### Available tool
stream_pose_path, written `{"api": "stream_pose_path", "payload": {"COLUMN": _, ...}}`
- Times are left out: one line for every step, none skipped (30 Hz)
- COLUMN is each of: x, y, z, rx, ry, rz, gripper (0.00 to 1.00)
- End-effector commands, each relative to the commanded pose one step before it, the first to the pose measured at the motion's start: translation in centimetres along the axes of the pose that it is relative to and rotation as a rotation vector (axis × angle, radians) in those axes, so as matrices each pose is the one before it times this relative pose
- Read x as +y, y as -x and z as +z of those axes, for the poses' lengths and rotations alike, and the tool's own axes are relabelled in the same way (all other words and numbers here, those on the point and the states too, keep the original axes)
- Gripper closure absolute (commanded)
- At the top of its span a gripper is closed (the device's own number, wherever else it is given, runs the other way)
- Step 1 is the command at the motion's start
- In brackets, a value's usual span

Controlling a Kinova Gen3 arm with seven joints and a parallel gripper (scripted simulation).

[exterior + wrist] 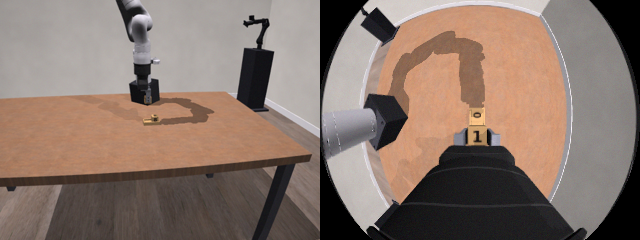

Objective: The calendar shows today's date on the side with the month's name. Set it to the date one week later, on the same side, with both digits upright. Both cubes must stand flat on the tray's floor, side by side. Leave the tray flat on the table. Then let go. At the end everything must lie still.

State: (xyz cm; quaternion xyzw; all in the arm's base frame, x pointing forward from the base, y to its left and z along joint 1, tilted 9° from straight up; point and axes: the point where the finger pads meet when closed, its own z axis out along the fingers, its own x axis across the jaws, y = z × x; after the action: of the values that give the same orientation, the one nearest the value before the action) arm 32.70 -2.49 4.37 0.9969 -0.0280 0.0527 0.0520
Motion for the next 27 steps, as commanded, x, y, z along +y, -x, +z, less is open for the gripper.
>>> {"api": "stream_pose_path", "payload": {"x": 0.003, "y": -0.069, "z": -0.033, "rx": 0.00119, "ry": 0.00035, "rz": 0.00887, "gripper": 0.4}}
{"api": "stream_pose_path", "payload": {"x": 0.007, "y": -0.012, "z": 0.003, "rx": -0.0002, "ry": -0.00002, "rz": 0.00569, "gripper": 0.4}}
{"api": "stream_pose_path", "payload": {"x": 0.007, "y": -0.013, "z": 0.003, "rx": -0.00022, "ry": -0.00002, "rz": 0.00622, "gripper": 0.4}}
{"api": "stream_pose_path", "payload": {"x": 0.008, "y": -0.015, "z": 0.003, "rx": -0.00024, "ry": -0.00002, "rz": 0.00677, "gripper": 0.4}}
{"api": "stream_pose_path", "payload": {"x": 0.009, "y": -0.016, "z": 0.004, "rx": -0.00026, "ry": -0.00002, "rz": 0.00733, "gripper": 0.4}}
{"api": "stream_pose_path", "payload": {"x": 0.009, "y": -0.017, "z": 0.004, "rx": -0.00028, "ry": -0.00001, "rz": 0.0079, "gripper": 0.4}}
{"api": "stream_pose_path", "payload": {"x": 0.0, "y": 0.0, "z": 0.0, "rx": 0.0, "ry": 0.0, "rz": 0.0, "gripper": 0.4}}
{"api": "stream_pose_path", "payload": {"x": 0.0, "y": 0.0, "z": 0.0, "rx": 0.0, "ry": 0.0, "rz": 0.0, "gripper": 0.4}}
{"api": "stream_pose_path", "payload": {"x": 0.01, "y": -0.019, "z": 0.004, "rx": -0.0003, "ry": -0.00001, "rz": 0.00849, "gripper": 0.4}}
{"api": "stream_pose_path", "payload": {"x": 0.011, "y": -0.02, "z": 0.005, "rx": -0.00032, "ry": -0.00001, "rz": 0.00909, "gripper": 0.4}}
{"api": "stream_pose_path", "payload": {"x": 0.012, "y": -0.021, "z": 0.005, "rx": -0.00034, "ry": -0.00001, "rz": 0.0097, "gripper": 0.4}}
{"api": "stream_pose_path", "payload": {"x": 0.012, "y": -0.023, "z": 0.005, "rx": -0.00036, "ry": -0.00001, "rz": 0.01033, "gripper": 0.4}}
{"api": "stream_pose_path", "payload": {"x": 0.013, "y": -0.025, "z": 0.005, "rx": -0.00038, "ry": -0.00001, "rz": 0.01096, "gripper": 0.4}}
{"api": "stream_pose_path", "payload": {"x": 0.014, "y": -0.026, "z": 0.006, "rx": -0.0004, "ry": 0.0, "rz": 0.01161, "gripper": 0.4}}
{"api": "stream_pose_path", "payload": {"x": 0.015, "y": -0.028, "z": 0.006, "rx": -0.00042, "ry": 0.0, "rz": 0.01226, "gripper": 0.4}}
{"api": "stream_pose_path", "payload": {"x": 0.016, "y": -0.03, "z": 0.006, "rx": -0.00044, "ry": 0.00001, "rz": 0.01292, "gripper": 0.4}}
{"api": "stream_pose_path", "payload": {"x": 0.017, "y": -0.032, "z": 0.007, "rx": -0.00046, "ry": 0.00001, "rz": 0.01359, "gripper": 0.4}}
{"api": "stream_pose_path", "payload": {"x": 0.017, "y": -0.033, "z": 0.007, "rx": -0.00048, "ry": 0.00002, "rz": 0.01426, "gripper": 0.4}}
{"api": "stream_pose_path", "payload": {"x": 0.018, "y": -0.035, "z": 0.007, "rx": -0.0005, "ry": 0.00003, "rz": 0.01494, "gripper": 0.4}}
{"api": "stream_pose_path", "payload": {"x": 0.019, "y": -0.037, "z": 0.008, "rx": -0.00051, "ry": 0.00003, "rz": 0.01563, "gripper": 0.4}}
{"api": "stream_pose_path", "payload": {"x": 0.02, "y": -0.039, "z": 0.008, "rx": -0.00053, "ry": 0.00004, "rz": 0.01632, "gripper": 0.4}}
{"api": "stream_pose_path", "payload": {"x": 0.021, "y": -0.042, "z": 0.008, "rx": -0.00055, "ry": 0.00005, "rz": 0.01701, "gripper": 0.4}}
{"api": "stream_pose_path", "payload": {"x": 0.022, "y": -0.044, "z": 0.009, "rx": -0.00057, "ry": 0.00006, "rz": 0.0177, "gripper": 0.4}}
{"api": "stream_pose_path", "payload": {"x": 0.0, "y": 0.0, "z": 0.0, "rx": 0.0, "ry": 0.0, "rz": 0.0, "gripper": 0.4}}
{"api": "stream_pose_path", "payload": {"x": 0.0, "y": 0.0, "z": 0.0, "rx": 0.0, "ry": 0.0, "rz": 0.0, "gripper": 0.4}}
{"api": "stream_pose_path", "payload": {"x": 0.022, "y": -0.046, "z": 0.009, "rx": -0.00058, "ry": 0.00007, "rz": 0.0184, "gripper": 0.4}}
{"api": "stream_pose_path", "payload": {"x": 0.023, "y": -0.048, "z": 0.009, "rx": -0.0006, "ry": 0.00008, "rz": 0.0191, "gripper": 0.4}}
